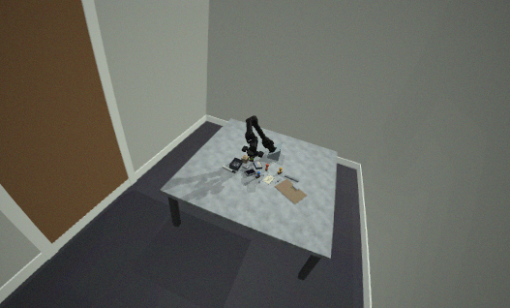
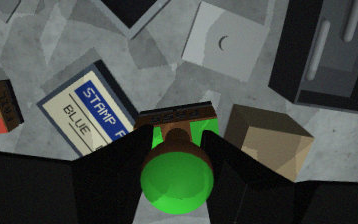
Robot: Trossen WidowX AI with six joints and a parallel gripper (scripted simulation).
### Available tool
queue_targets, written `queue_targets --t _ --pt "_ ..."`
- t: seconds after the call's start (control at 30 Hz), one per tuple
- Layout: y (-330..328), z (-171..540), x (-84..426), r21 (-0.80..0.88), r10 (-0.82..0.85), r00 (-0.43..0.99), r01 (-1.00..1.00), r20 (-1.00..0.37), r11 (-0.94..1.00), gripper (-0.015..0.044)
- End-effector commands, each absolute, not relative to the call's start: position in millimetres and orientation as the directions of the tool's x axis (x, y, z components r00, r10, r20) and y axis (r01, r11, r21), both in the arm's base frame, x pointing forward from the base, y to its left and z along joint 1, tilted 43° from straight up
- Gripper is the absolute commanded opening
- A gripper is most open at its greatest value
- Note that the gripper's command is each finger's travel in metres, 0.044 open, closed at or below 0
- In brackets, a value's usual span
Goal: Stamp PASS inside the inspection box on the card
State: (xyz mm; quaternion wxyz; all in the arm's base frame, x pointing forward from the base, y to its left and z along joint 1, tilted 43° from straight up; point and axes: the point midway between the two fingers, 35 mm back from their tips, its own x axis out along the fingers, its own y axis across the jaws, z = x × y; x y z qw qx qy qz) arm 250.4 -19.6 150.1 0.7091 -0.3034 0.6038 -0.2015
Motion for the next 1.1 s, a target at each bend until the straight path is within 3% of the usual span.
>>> queue_targets --t 0.0,0.5,1.07 --pt "-18 151 250 -0.671 -0.650 0.188 -0.078 -0.736 0.737 0.0000" --pt "-13 156 251 -0.672 -0.651 0.188 -0.078 -0.736 0.737 0.0000" --pt "19 151 318 -0.671 -0.650 0.191 -0.074 -0.736 0.738 0.0000"
